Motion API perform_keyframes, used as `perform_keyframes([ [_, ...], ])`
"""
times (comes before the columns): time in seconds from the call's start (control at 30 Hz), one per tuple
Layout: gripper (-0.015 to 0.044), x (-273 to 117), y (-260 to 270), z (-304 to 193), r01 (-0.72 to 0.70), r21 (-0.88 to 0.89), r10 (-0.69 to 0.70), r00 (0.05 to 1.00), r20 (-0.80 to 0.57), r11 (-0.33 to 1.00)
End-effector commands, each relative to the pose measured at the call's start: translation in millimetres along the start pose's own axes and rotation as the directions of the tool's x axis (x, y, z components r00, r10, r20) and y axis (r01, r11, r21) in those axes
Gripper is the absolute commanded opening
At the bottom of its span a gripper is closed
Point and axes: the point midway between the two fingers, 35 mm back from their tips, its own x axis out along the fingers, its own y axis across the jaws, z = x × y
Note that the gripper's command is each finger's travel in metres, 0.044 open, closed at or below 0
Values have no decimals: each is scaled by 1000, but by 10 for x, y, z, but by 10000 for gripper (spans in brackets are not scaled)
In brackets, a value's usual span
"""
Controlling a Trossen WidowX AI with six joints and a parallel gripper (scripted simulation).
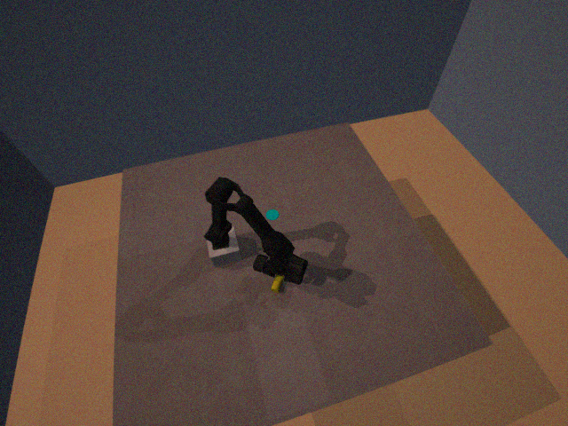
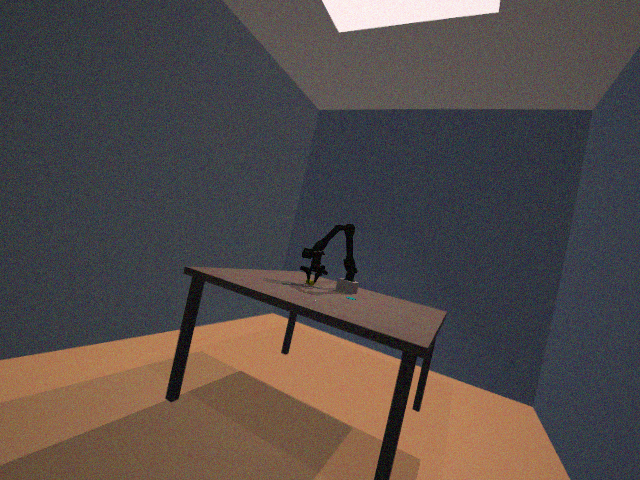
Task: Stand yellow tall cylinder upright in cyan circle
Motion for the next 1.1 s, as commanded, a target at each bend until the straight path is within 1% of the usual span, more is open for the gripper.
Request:
perform_keyframes([
  [0.0,126,16,8,-6,-2,-4,2,1000,-4,1000],
  [0.03,105,16,8,-6,-2,-4,2,1000,-4,1000],
  [0.23,105,-26,-2,-7,-2,-4,2,1000,-4,1000],
  [1.07,105,-787,-47,-11,-1,-4,1,1000,-4,1000],
])
